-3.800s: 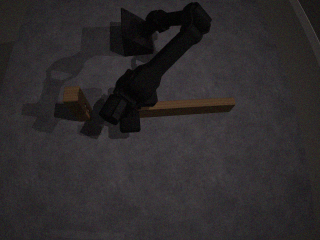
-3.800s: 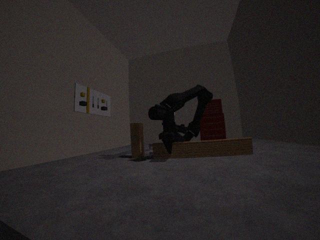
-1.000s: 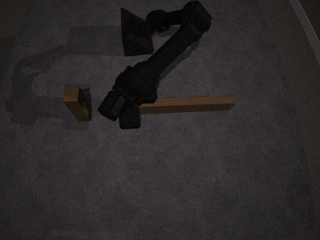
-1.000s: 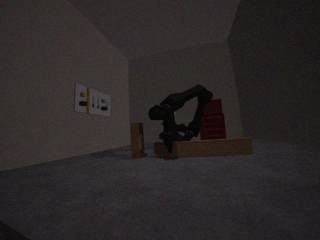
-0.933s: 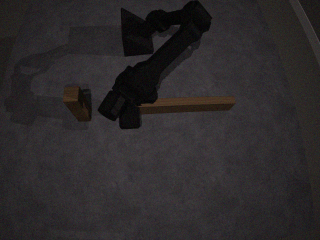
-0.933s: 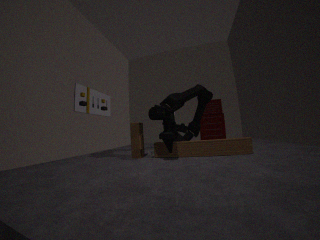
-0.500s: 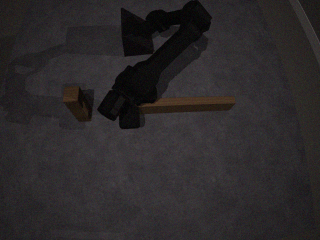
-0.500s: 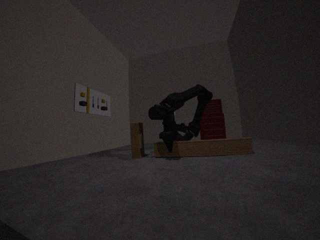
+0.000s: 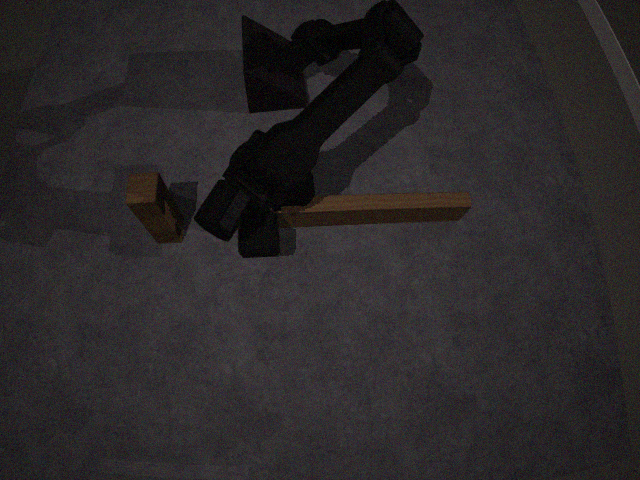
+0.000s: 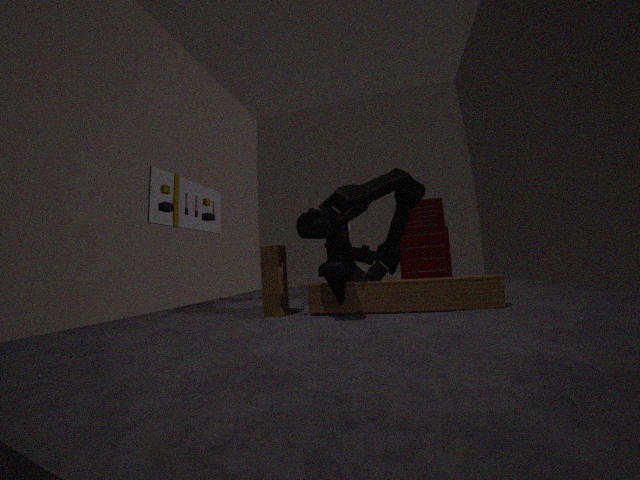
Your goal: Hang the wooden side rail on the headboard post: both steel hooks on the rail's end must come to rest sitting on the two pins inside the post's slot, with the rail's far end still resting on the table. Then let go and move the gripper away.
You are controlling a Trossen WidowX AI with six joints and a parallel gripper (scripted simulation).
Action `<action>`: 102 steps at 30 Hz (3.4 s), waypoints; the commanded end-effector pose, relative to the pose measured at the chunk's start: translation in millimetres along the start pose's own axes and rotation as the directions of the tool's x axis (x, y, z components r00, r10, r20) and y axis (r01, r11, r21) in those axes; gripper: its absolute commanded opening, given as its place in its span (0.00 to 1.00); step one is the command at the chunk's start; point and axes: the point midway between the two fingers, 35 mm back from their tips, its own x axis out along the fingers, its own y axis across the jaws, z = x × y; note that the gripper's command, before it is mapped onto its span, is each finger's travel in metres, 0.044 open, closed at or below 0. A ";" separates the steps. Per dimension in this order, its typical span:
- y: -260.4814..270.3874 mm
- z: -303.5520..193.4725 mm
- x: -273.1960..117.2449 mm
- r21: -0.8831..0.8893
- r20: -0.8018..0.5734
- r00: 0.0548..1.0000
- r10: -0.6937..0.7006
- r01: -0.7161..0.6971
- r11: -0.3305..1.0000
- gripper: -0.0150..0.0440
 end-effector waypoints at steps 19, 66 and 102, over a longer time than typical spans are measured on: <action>-2.7 -1.7 -9.8 -0.014 -0.010 1.000 -0.014 0.014 1.000 0.25; -2.5 -1.7 -17.6 -0.014 -0.011 1.000 -0.014 0.014 1.000 0.25; -2.6 -1.8 -23.2 -0.014 -0.011 1.000 -0.014 0.014 1.000 0.25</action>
